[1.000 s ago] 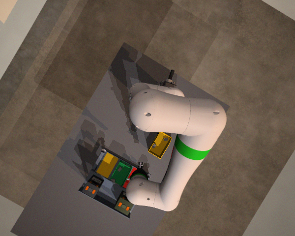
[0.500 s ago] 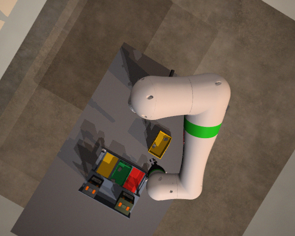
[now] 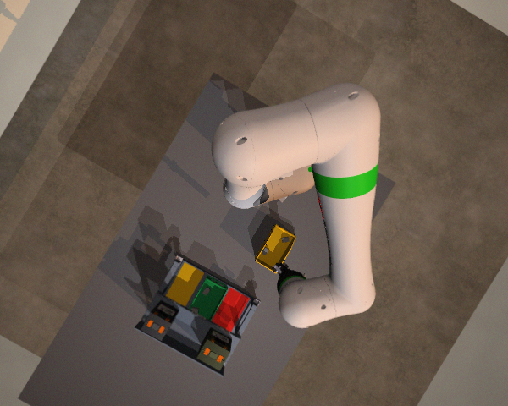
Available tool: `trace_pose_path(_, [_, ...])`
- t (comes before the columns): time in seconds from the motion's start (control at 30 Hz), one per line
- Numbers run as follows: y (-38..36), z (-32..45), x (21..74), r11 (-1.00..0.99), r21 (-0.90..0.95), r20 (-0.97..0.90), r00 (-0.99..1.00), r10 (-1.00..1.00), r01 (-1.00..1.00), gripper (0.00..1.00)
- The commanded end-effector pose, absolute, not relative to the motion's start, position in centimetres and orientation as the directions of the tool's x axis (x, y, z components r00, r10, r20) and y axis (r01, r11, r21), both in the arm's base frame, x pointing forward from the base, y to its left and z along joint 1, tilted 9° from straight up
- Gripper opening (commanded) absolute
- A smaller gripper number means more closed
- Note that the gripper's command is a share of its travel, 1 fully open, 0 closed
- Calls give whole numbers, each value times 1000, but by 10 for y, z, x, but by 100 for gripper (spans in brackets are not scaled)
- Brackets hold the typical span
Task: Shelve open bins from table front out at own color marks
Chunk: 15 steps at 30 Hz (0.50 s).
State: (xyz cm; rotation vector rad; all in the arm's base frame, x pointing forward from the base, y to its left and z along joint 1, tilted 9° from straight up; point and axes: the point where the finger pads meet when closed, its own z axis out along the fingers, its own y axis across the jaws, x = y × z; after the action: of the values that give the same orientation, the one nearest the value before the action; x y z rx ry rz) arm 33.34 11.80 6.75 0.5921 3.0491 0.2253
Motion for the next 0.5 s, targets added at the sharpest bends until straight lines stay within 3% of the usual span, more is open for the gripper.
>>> trace_pose_path(0.0, [131, 71, 310, 965, 151, -30, -975, 222, 215, 0])
trace_pose_path(0.37, [131, 71, 309, 968, 151, -32, -977, 210, 203, 0])
trace_pose_path(0.4, [131, 71, 309, 968, 151, -32, -977, 210, 203, 15])
trace_pose_path(0.47, [131, 71, 309, 968, 151, -32, -977, 210, 203, 15])
